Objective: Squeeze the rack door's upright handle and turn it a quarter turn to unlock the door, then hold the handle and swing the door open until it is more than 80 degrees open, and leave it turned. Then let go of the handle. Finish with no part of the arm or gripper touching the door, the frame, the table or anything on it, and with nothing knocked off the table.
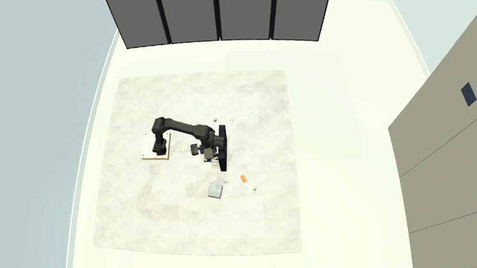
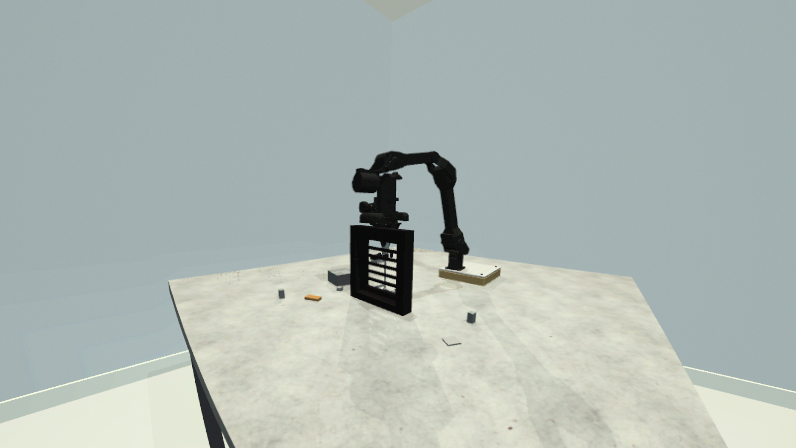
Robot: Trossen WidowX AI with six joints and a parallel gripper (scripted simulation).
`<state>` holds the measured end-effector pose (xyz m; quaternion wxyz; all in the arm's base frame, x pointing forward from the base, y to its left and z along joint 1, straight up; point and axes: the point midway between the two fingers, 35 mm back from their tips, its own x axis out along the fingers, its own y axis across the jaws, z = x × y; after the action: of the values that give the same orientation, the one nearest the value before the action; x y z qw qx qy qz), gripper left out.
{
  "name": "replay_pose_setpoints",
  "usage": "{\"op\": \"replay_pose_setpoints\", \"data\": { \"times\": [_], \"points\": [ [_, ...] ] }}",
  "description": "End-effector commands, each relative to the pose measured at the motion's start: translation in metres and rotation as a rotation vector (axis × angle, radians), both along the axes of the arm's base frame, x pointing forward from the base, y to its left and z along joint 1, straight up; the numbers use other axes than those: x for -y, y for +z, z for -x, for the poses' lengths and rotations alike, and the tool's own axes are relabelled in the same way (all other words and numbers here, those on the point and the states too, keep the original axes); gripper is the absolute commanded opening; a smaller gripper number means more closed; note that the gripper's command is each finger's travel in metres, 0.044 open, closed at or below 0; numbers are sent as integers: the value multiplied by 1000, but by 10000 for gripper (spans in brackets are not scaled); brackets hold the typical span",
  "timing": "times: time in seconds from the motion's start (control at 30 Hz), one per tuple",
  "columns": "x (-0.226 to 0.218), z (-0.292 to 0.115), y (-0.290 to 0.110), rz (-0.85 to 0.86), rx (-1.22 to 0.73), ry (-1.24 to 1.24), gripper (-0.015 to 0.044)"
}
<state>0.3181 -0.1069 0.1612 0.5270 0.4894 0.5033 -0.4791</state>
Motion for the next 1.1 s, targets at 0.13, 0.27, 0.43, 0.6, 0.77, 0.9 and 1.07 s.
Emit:
{"op": "replay_pose_setpoints", "data": {
  "times": [0.13, 0.27, 0.43, 0.6, 0.77, 0.9, 1.07],
  "points": [
    [0, 0, 0, -12, 5, -368, 8],
    [0, 0, 0, -18, 7, -531, 8],
    [0, 0, 0, -18, 7, -539, 8],
    [0, 0, 0, -18, 7, -539, 87],
    [0, 0, 0, -18, 7, -539, 218],
    [0, 0, 0, -18, 7, -531, 280],
    [0, 0, 0, -10, 5, -317, 280]
  ]
}}
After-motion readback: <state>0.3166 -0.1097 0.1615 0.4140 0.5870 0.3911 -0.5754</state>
